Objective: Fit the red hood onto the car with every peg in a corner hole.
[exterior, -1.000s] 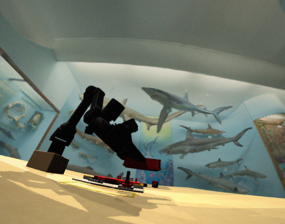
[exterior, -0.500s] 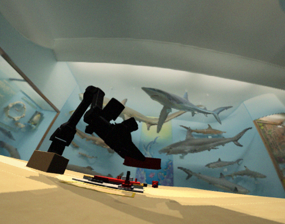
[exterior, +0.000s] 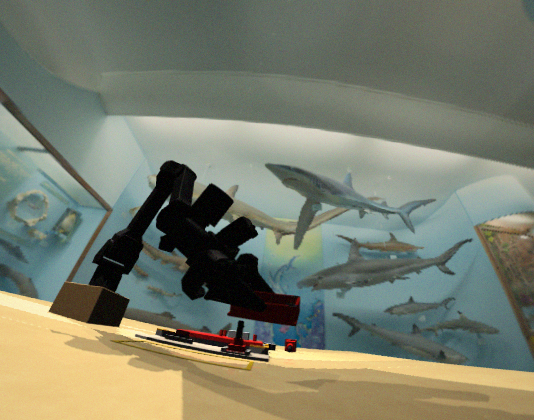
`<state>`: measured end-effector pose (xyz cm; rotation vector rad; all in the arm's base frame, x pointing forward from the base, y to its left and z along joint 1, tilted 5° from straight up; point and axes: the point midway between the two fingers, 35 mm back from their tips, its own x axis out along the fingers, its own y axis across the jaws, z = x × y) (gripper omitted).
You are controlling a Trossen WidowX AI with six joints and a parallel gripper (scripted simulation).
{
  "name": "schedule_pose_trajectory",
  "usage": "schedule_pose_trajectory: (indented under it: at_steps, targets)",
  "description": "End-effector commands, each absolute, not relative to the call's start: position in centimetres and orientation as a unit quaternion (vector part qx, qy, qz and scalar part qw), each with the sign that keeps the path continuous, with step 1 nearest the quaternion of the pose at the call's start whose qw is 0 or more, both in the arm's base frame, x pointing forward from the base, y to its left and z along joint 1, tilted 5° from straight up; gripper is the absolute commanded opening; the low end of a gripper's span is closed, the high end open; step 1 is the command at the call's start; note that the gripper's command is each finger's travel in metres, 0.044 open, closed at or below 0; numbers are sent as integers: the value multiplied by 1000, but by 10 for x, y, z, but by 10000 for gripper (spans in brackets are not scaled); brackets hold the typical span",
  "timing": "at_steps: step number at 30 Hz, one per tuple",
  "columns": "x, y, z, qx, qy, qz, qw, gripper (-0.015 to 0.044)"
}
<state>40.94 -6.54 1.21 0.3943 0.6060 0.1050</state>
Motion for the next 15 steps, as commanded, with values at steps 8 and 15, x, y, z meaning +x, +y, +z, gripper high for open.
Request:
schedule_pose_trajectory:
  at_steps: [8,15]
  targets:
    - [409,-65,12,345,300,3,889,0]
    - [409,-65,12,434,299,-28,849,0]
